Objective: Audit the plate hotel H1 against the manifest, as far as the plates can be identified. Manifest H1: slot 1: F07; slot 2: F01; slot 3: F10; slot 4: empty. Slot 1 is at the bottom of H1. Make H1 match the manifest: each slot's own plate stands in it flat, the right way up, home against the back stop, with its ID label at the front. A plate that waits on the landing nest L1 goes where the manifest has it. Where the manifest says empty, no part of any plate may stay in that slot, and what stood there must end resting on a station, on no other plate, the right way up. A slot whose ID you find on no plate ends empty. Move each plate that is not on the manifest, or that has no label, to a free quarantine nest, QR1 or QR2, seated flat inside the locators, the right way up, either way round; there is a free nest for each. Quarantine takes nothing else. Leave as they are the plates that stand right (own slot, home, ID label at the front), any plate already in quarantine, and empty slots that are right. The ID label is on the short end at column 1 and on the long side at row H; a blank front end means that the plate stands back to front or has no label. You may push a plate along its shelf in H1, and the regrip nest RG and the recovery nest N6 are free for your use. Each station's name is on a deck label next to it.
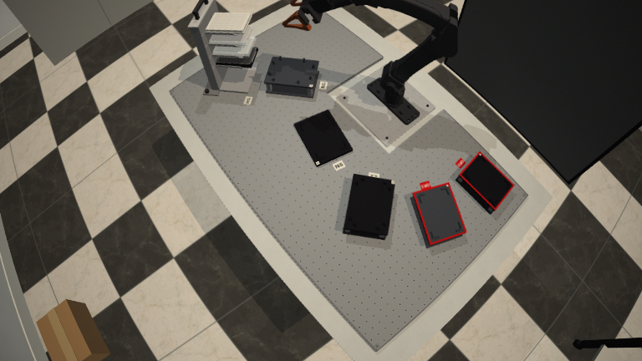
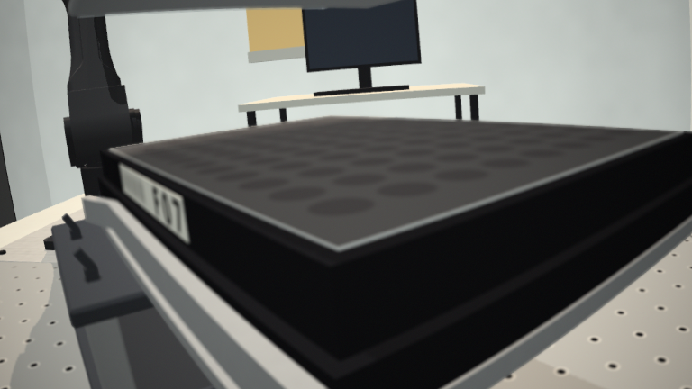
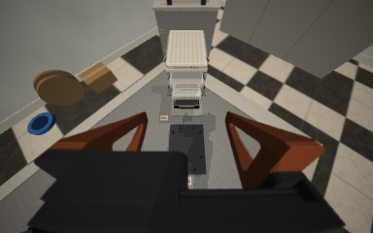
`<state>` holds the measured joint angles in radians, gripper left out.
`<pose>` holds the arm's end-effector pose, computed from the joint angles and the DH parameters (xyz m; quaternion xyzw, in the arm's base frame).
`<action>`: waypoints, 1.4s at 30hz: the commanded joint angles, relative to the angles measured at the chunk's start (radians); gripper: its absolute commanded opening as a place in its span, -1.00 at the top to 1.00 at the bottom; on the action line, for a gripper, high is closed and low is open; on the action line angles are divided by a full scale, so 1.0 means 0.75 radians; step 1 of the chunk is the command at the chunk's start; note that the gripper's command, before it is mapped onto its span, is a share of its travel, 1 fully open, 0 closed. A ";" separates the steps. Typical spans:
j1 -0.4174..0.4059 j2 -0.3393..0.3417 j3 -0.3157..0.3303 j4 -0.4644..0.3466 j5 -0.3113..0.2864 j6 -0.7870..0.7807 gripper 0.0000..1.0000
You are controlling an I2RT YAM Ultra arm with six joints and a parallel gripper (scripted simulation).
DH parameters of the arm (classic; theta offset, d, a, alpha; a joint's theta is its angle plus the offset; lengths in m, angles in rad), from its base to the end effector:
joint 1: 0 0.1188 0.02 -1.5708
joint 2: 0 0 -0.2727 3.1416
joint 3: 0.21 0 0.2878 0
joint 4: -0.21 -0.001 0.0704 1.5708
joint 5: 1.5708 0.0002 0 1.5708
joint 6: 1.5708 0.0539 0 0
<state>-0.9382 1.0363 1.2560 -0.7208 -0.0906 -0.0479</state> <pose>0.1534 -0.1993 0.4136 0.3493 0.7856 -0.2067 0.4670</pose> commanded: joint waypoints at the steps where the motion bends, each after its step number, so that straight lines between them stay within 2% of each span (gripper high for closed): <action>1: -0.012 -0.039 -0.045 0.024 -0.006 -0.009 -1.00; 8: -0.010 -0.084 -0.194 0.127 -0.004 -0.009 -1.00; 10: -0.010 -0.084 -0.194 0.127 -0.004 -0.009 -1.00; 11: -0.005 -0.091 -0.145 0.131 -0.001 -0.007 -1.00; 14: 0.006 -0.022 -0.140 0.147 0.005 -0.002 -1.00; 25: 0.020 0.047 -0.120 0.198 0.017 0.011 -1.00; 27: 0.020 0.047 -0.120 0.198 0.017 0.011 -1.00; 28: 0.022 0.004 -0.120 0.202 0.013 0.010 -1.00; 30: 0.027 0.065 -0.115 0.211 0.016 0.012 -1.00; 42: 0.035 0.140 -0.088 0.259 0.024 0.017 -1.00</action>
<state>-0.9218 1.1313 1.1519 -0.5613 -0.0761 -0.0429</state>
